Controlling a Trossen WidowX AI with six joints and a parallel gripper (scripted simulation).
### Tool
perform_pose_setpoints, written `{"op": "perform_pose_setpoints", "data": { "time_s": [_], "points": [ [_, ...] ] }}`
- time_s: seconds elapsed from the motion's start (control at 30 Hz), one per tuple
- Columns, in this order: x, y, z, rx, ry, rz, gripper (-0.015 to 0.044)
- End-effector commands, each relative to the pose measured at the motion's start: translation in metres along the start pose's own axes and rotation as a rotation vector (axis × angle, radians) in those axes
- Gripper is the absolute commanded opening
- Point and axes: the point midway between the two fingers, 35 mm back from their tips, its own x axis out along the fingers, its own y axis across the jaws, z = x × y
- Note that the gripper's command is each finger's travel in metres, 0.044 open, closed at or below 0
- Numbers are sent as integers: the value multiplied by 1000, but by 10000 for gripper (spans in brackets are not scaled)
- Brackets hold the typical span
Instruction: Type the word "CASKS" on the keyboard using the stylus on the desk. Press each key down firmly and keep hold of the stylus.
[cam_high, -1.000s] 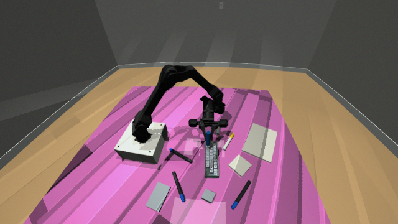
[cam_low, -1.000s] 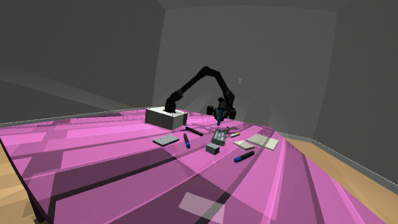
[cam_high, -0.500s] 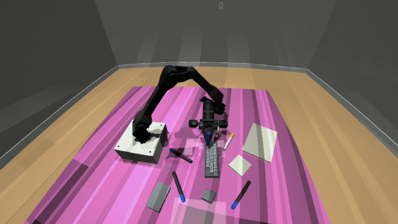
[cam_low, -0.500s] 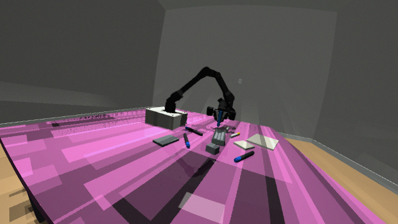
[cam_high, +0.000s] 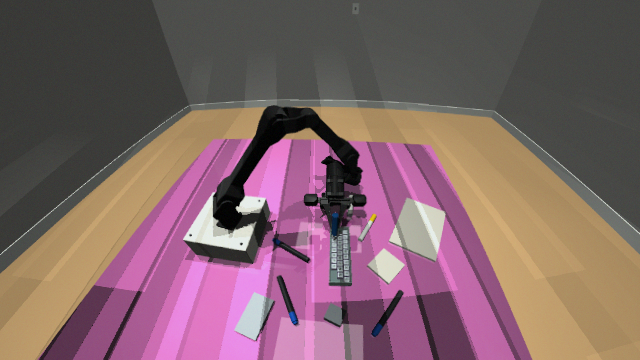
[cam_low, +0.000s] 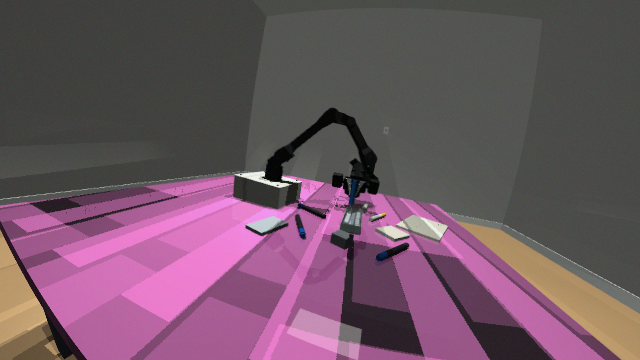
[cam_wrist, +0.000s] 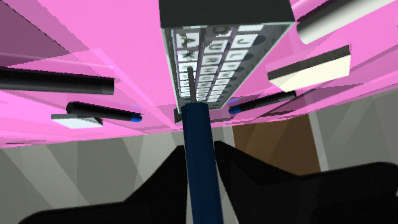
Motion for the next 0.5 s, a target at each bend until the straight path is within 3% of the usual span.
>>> {"op": "perform_pose_setpoints", "data": {
  "time_s": [0.0,0.47],
  "points": [
    [2,1,3,3,-2,3,81],
    [3,1,6,3,-2,4,81]
  ]
}}
